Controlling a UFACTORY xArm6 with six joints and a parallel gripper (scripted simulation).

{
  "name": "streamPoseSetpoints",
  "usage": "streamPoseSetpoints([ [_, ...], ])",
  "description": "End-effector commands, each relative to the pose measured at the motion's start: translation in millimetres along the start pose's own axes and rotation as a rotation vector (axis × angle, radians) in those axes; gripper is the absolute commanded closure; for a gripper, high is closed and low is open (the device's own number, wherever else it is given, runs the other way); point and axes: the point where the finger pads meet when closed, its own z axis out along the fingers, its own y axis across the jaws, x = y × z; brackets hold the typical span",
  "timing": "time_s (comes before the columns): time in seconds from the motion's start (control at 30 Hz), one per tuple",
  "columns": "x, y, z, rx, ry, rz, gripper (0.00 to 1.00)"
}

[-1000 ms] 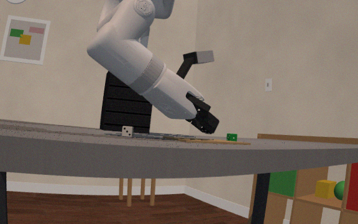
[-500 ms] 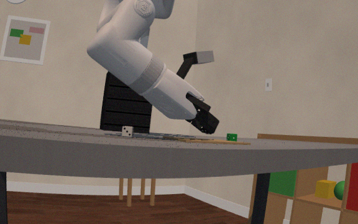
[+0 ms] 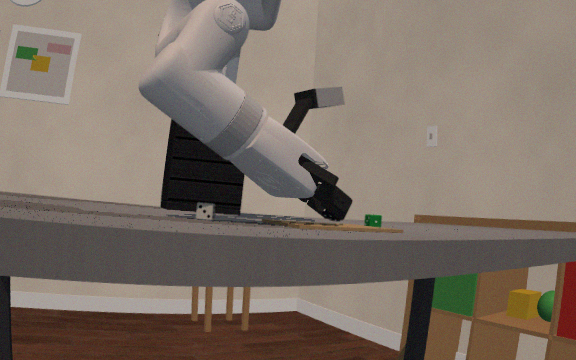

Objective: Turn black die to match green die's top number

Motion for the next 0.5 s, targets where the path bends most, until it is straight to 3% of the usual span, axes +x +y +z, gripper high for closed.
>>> streamPoseSetpoints([
  [0.0,-1.7,1.5,0.2,-0.001,-0.001,-0.003,0.85],
  [0.47,-3.7,1.5,1.3,-0.001,-0.001,-0.003,0.85],
])
